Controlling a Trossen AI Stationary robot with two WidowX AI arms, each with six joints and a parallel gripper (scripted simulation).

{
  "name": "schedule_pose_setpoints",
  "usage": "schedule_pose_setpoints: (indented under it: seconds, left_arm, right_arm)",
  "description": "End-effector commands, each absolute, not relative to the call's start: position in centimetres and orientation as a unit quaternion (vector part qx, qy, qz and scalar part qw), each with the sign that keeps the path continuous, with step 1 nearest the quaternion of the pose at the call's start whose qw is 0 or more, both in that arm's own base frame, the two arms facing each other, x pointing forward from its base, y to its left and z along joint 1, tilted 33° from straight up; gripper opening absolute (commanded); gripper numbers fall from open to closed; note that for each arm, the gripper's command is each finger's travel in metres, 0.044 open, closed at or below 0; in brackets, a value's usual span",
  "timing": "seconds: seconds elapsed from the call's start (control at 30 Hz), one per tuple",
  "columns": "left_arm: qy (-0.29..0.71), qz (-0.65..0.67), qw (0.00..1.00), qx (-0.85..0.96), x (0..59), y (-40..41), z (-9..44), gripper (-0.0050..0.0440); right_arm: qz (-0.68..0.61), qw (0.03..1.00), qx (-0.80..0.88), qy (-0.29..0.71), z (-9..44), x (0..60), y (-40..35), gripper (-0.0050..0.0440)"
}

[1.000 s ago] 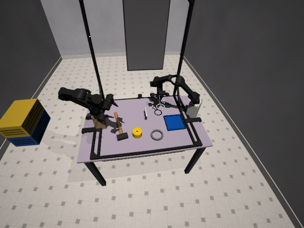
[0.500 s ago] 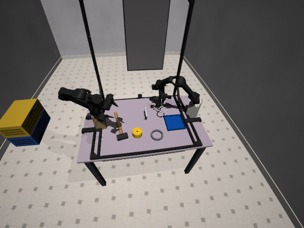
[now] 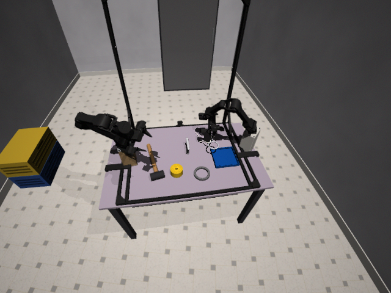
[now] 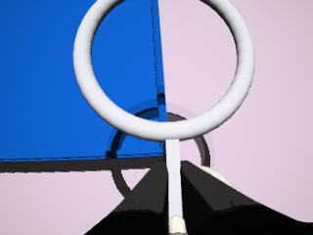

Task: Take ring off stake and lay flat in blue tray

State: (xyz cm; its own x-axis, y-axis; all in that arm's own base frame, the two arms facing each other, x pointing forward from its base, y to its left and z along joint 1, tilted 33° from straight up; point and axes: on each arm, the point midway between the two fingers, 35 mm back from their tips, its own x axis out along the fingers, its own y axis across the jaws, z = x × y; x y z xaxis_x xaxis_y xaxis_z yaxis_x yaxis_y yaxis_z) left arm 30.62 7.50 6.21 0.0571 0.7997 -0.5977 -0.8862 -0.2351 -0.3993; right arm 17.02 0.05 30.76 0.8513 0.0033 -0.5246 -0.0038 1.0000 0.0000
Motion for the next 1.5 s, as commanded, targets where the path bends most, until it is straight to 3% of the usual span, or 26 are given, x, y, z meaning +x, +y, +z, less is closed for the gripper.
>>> schedule_pose_setpoints:
  seconds: [0.0,1.03,1.47]
  left_arm:
    - [0.055,0.68,0.619,-0.389,29.4,8.4,5.6,0.0]
    - [0.05,0.68,0.622,-0.385,21.2,12.3,1.3,0.0]
    - [0.05,0.68,0.621,-0.385,21.4,12.8,0.3,0.0]
  right_arm:
    - [0.0,0.962,0.0,0.273,30.7,17.0,0.0,0.04]
    - [0.0,0.962,0.0,0.273,30.7,17.0,0.0,0.04]
    - [0.0,0.962,0.0,0.273,30.7,17.0,0.0,0.04]
